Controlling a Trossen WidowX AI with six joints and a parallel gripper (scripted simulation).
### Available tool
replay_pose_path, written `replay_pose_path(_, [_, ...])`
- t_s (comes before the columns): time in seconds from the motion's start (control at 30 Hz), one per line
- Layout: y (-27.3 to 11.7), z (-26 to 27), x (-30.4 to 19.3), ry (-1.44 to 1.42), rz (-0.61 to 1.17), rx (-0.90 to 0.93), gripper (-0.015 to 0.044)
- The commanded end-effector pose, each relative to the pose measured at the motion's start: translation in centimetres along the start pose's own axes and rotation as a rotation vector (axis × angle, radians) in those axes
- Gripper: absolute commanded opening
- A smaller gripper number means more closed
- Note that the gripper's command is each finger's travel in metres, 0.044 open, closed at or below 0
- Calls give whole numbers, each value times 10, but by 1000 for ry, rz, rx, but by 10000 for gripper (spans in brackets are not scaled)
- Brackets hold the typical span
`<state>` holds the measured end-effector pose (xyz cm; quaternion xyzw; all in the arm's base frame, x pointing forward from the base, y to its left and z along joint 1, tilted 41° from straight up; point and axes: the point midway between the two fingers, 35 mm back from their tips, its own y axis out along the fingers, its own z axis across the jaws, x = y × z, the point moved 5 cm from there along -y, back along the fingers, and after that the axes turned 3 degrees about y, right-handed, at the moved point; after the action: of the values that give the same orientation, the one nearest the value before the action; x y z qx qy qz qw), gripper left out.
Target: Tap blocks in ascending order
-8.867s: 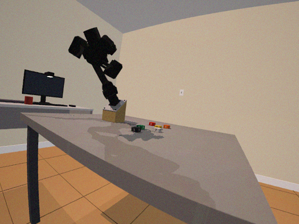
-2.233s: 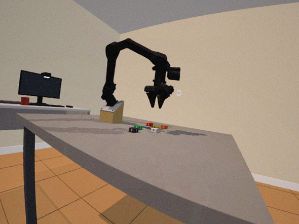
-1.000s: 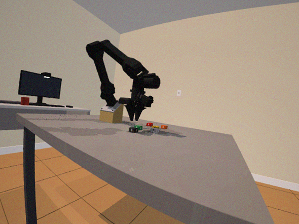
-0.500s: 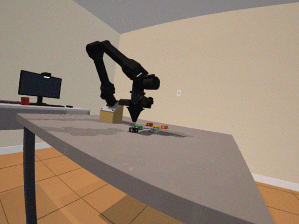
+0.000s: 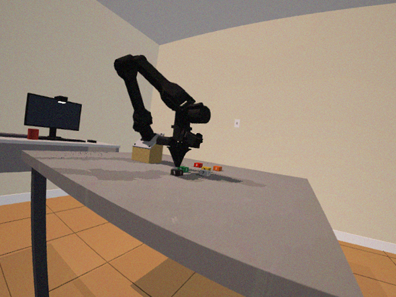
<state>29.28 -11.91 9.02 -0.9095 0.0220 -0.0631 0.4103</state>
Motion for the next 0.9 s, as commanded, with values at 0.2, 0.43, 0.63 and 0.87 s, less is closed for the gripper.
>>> replay_pose_path(0.2, [14,3,-3,-12,12,5,20])
replay_pose_path(0.43, [-8,2,-2,-9,9,4,20])
replay_pose_path(0.63, [-16,3,-2,-12,12,6,20])
replay_pose_path(0.87, [-94,3,-1,-12,12,10,20])
